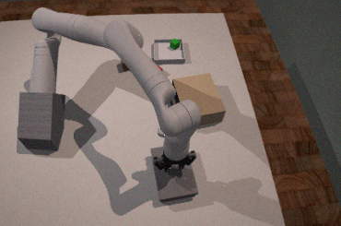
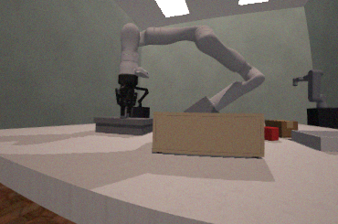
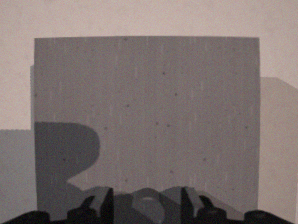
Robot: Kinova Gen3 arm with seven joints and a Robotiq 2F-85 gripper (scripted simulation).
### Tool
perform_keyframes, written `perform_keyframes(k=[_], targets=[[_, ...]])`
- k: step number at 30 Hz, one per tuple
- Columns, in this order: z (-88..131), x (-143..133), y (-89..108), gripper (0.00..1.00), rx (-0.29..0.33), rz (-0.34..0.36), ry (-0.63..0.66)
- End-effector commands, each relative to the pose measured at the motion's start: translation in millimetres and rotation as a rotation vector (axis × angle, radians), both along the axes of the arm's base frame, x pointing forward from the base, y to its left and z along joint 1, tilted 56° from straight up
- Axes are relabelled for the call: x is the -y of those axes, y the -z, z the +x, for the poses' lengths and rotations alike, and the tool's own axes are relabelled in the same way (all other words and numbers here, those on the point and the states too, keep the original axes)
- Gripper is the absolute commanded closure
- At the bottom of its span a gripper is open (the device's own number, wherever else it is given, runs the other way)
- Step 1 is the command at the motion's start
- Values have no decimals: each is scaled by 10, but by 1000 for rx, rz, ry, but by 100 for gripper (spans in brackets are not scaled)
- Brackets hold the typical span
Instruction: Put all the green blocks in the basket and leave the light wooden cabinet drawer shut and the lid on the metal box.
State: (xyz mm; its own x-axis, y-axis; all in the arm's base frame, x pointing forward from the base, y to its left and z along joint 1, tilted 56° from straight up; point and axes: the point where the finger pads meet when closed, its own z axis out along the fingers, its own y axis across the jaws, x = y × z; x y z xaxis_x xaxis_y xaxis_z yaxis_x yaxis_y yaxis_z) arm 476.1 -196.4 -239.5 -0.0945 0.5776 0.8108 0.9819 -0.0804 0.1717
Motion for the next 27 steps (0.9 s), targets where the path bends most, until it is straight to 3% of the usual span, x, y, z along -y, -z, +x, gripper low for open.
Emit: perform_keyframes(k=[1,15,16,27], targets=[[3,14,-7,52,1,-2,1],[3,14,-7,52,1,-2,1],[3,14,-7,90,1,-2,1],[3,14,-7,90,1,-2,1]])
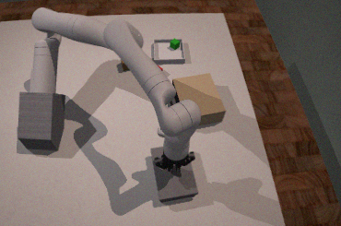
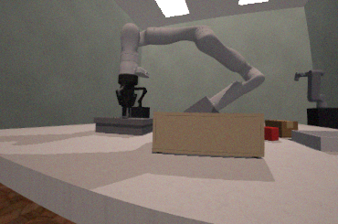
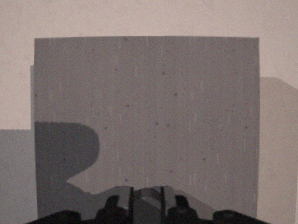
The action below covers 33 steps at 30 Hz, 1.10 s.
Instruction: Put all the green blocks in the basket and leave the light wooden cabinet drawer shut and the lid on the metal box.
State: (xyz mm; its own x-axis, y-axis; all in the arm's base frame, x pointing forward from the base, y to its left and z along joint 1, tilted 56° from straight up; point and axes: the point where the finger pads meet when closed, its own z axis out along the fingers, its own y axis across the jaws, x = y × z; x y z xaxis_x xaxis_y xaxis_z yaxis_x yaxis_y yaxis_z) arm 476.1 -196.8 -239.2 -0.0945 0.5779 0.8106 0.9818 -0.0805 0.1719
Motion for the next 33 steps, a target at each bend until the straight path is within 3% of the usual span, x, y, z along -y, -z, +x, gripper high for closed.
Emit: perform_keyframes(k=[1,33], targets=[[3,11,-5,90,1,-1,1],[-7,61,-40,90,1,-1,1]])
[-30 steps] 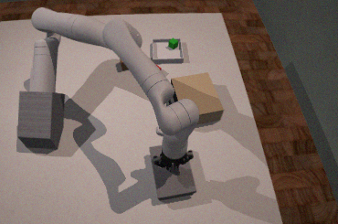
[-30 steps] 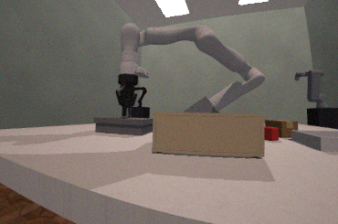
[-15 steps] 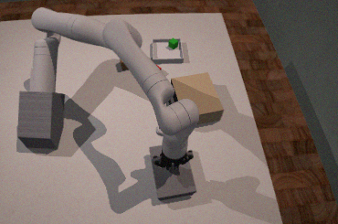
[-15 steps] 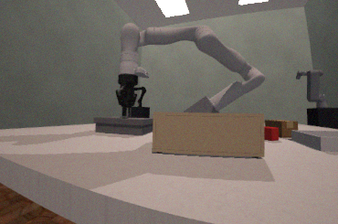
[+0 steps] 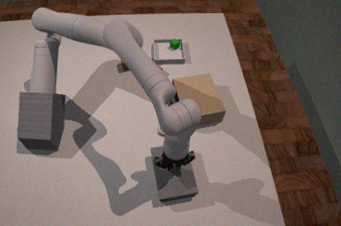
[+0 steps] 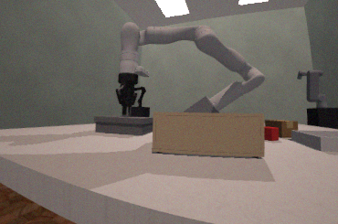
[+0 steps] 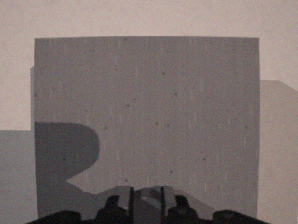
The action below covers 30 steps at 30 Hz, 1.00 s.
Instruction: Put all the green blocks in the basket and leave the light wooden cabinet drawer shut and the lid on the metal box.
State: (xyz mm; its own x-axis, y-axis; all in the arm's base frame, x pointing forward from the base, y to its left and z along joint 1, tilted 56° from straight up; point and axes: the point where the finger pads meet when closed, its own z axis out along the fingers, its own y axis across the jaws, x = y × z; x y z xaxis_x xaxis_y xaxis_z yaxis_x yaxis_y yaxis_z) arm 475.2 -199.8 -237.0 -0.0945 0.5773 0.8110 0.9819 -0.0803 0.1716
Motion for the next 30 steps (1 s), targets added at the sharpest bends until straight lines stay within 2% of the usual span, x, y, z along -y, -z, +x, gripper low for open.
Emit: perform_keyframes(k=[1,14,30], targets=[[-2,47,-29,90,1,-2,2],[-87,458,-313,90,1,-2,2],[-160,816,-560,90,1,-2,2]])
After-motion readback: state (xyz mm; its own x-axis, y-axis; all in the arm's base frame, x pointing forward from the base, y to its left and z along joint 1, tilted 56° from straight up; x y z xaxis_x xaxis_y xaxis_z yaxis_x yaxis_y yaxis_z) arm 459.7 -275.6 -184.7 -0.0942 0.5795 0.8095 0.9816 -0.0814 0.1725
